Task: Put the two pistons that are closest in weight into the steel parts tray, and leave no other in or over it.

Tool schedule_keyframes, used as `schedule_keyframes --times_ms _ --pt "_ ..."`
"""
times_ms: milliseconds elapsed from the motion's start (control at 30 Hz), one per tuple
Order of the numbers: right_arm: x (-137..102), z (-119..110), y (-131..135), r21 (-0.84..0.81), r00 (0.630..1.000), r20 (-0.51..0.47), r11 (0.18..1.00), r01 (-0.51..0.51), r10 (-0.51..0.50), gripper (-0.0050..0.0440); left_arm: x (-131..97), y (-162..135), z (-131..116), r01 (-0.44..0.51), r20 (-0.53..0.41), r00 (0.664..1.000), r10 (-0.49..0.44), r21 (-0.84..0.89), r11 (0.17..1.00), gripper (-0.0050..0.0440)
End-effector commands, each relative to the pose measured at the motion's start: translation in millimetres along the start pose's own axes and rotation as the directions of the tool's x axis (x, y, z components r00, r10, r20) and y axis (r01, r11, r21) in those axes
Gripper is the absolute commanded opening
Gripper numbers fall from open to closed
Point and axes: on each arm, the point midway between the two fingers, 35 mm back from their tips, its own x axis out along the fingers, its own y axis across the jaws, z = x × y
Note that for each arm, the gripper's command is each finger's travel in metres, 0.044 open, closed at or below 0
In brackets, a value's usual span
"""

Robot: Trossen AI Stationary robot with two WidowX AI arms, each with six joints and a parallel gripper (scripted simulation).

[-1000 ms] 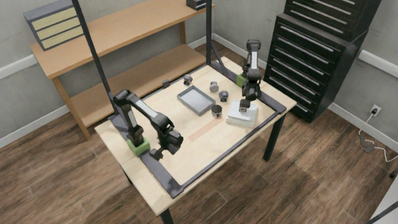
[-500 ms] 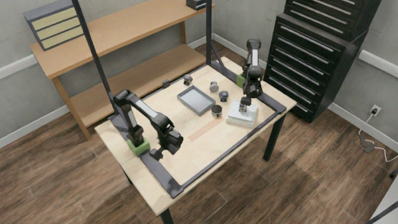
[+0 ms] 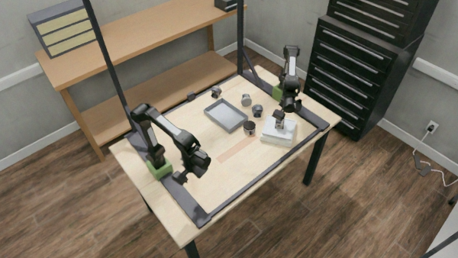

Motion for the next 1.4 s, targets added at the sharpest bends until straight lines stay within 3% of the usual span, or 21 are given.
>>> schedule_keyframes --times_ms 0,567,1033,1100,1367 --pt "-8.5 5.5 1.1 -0.006 0.999 0.033 1.000 -0.003 0.003 0.0400 -15.8 -3.2 -2.5 0.048 0.032 0.998 -0.051 0.088 0.995 0.0378" --pt "-8.5 5.5 1.1 -0.006 0.999 0.033 1.000 -0.003 0.003 0.0400 -11.8 -0.3 -2.9 -0.005 0.093 0.995 -0.042 0.459 0.888 0.0378" --pt "-8.5 5.5 1.1 -0.006 0.999 0.033 1.000 -0.003 0.003 0.0400 -11.6 -0.4 -3.1 -0.064 0.148 0.986 -0.070 0.744 0.665 0.0378" --pt "-8.5 5.5 1.1 -0.006 0.999 0.033 1.000 -0.003 0.003 0.0400 -11.6 -0.4 -3.1 -0.064 0.148 0.986 -0.070 0.744 0.665 0.0378" --pt "-8.5 5.5 1.1 -0.006 0.999 0.033 1.000 -0.003 0.003 0.0400 -11.5 -0.5 -3.0 -0.105 0.174 0.980 -0.095 0.862 0.496 0.0378"
